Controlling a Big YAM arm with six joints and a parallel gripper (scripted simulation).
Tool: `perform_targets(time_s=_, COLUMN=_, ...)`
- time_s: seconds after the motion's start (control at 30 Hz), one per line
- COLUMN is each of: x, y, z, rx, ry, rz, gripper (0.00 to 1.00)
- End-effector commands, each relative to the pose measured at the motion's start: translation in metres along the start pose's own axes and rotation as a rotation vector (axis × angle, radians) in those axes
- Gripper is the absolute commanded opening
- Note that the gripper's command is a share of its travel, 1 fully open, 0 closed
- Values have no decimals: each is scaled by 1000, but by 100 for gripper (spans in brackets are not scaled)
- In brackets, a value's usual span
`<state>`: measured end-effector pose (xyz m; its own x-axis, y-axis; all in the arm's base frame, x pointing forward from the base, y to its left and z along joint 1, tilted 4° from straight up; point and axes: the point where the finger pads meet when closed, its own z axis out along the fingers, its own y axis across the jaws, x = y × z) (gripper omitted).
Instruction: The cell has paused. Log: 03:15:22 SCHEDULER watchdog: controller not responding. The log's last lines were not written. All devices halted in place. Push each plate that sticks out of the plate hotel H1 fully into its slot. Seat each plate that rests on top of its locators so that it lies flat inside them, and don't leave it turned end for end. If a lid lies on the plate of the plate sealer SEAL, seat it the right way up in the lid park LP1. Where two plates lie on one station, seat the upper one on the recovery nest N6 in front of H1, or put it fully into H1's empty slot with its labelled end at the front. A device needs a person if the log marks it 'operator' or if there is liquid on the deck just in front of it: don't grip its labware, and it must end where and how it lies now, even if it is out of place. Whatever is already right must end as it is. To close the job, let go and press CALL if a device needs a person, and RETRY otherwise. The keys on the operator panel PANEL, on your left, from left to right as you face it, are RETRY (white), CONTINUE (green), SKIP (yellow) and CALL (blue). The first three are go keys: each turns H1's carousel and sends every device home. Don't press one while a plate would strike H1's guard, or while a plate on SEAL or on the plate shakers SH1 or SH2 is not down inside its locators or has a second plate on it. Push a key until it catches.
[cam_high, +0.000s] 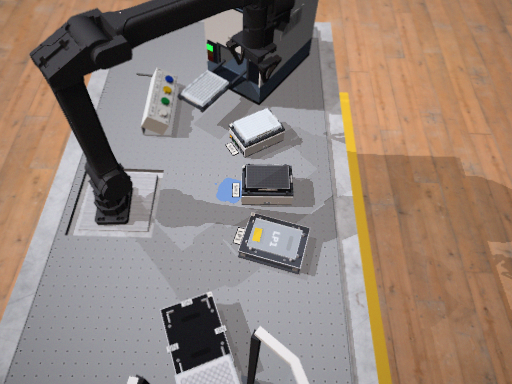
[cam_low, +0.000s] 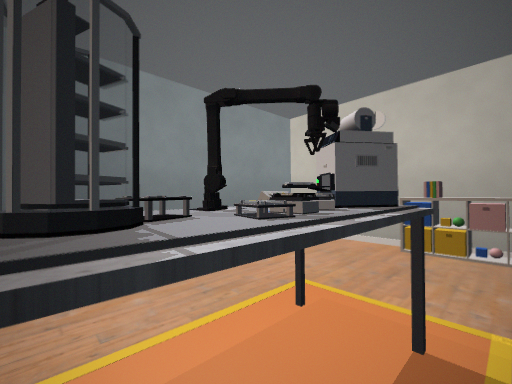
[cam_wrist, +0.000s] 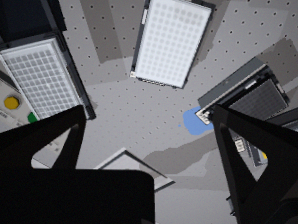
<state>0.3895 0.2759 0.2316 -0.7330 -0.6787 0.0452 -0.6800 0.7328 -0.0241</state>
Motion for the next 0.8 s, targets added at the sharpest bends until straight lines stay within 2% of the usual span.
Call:
perform_targets(time_s=0.0, x=2, y=18, z=-4, rx=20, ry=-7, rz=-164, gripper=100)
perform_targets(time_s=0.2, x=2, y=39, z=-6, rx=22, ry=-18, rz=-183, gripper=100)
perform_targets(time_s=0.3, x=1, y=39, z=-3, rx=20, ry=-10, rz=-154, gripper=100)
perform_targets(time_s=0.47, x=2, y=59, z=-4, rx=19, ry=-16, rz=-161, gripper=100)
perform_targets(time_s=0.77, x=1, y=89, z=5, rx=17, ry=3, rz=-162, gripper=100)
